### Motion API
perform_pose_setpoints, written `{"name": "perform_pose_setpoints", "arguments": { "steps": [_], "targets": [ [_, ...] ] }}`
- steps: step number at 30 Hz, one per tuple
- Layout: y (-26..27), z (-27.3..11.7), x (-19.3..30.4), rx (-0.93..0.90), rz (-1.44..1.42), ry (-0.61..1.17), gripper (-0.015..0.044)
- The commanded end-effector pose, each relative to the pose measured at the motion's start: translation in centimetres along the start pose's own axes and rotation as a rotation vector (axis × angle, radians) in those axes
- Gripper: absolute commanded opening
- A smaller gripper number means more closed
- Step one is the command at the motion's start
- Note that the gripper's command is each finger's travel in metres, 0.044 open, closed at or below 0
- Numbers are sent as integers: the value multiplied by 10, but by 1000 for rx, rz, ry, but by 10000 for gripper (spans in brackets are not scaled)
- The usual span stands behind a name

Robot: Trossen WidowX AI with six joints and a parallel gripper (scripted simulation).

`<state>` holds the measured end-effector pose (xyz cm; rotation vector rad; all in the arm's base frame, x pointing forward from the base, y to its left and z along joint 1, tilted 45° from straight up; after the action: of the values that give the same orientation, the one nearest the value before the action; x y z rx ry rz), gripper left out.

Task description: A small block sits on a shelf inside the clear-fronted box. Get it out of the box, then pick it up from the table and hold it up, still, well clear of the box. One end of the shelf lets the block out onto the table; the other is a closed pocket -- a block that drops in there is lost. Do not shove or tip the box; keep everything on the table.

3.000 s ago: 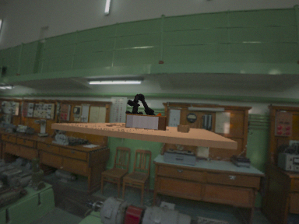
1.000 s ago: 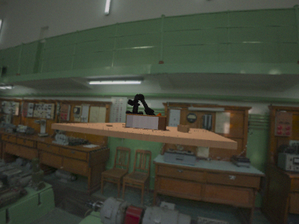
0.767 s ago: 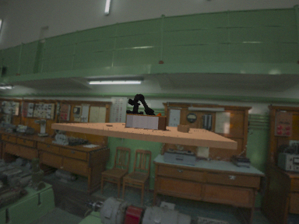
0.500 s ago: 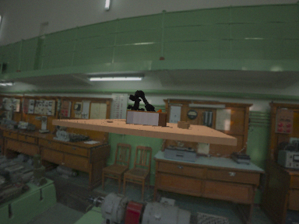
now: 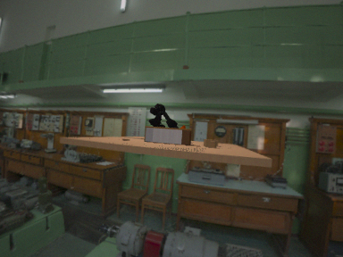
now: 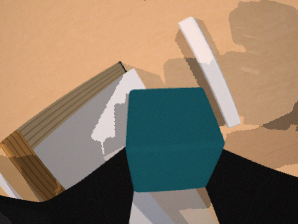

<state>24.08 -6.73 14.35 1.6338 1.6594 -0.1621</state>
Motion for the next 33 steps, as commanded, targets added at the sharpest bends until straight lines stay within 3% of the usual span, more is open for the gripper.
{"name": "perform_pose_setpoints", "arguments": {
  "steps": [1,33],
  "targets": [
    [2,-4,2,3,-180,-8,0],
    [-4,-26,21,79,-1539,-32,0]
  ]
}}
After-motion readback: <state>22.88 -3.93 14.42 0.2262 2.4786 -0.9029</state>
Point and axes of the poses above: the point midway between the two fingers, 35 mm back from their tips, its own z axis out along the fingers, its own y axis across the jaws, x = y × z, the point moved 3 cm from there along -z, back along the fingers, and after that the axes turned 9 degrees about -z, right-handed, at the moved point
